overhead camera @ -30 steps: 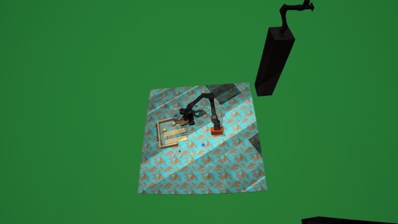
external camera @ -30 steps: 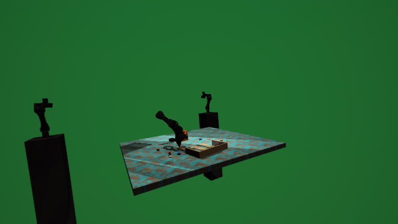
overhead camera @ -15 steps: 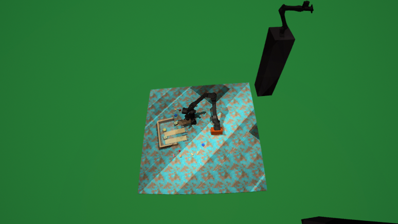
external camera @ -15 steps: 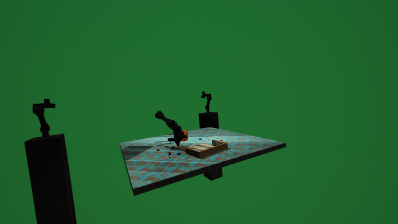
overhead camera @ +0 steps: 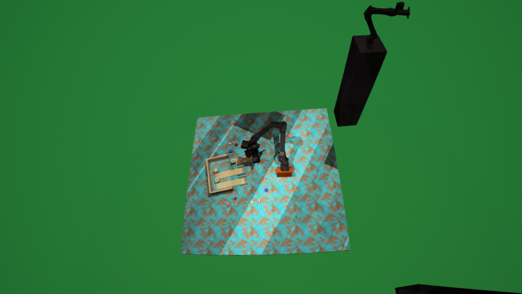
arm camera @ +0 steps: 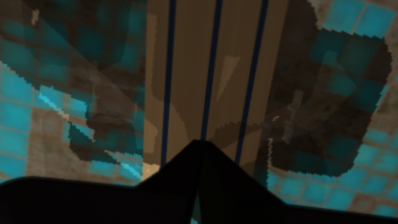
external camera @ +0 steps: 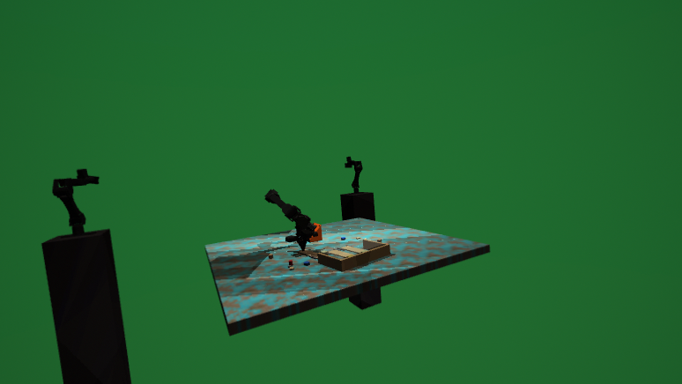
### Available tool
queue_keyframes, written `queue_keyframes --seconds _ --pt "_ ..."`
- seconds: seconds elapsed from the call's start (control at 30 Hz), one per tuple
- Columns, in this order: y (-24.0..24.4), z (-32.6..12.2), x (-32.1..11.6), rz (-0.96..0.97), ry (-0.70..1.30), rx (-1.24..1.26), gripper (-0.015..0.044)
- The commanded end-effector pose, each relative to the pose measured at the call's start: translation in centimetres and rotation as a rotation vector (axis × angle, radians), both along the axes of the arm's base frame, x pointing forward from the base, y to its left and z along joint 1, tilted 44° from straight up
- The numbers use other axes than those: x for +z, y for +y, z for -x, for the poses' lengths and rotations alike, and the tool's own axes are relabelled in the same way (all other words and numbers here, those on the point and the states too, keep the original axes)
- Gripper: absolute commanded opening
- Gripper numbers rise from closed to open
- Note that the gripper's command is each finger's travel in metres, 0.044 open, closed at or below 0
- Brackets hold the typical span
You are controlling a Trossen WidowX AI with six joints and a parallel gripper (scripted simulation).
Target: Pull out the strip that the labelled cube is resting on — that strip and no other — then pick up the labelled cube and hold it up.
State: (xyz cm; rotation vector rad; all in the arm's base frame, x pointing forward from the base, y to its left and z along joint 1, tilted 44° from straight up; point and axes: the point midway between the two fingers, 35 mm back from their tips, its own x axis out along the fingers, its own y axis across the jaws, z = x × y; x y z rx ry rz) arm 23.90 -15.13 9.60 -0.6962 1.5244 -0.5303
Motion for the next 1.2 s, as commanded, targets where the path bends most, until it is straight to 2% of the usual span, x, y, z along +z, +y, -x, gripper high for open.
queue_keyframes --seconds 0.0,0.9,1.07,1.17 --pt "-0.4 1.1 -0.6 -0.002 0.027 -0.018 0.0" --pt "-0.4 1.1 -0.6 -0.002 0.027 -0.018 0.0" --pt "2.8 0.0 2.7 -0.005 0.026 -0.017 0.0" --pt "2.9 0.0 2.9 -0.005 0.027 -0.018 0.0"
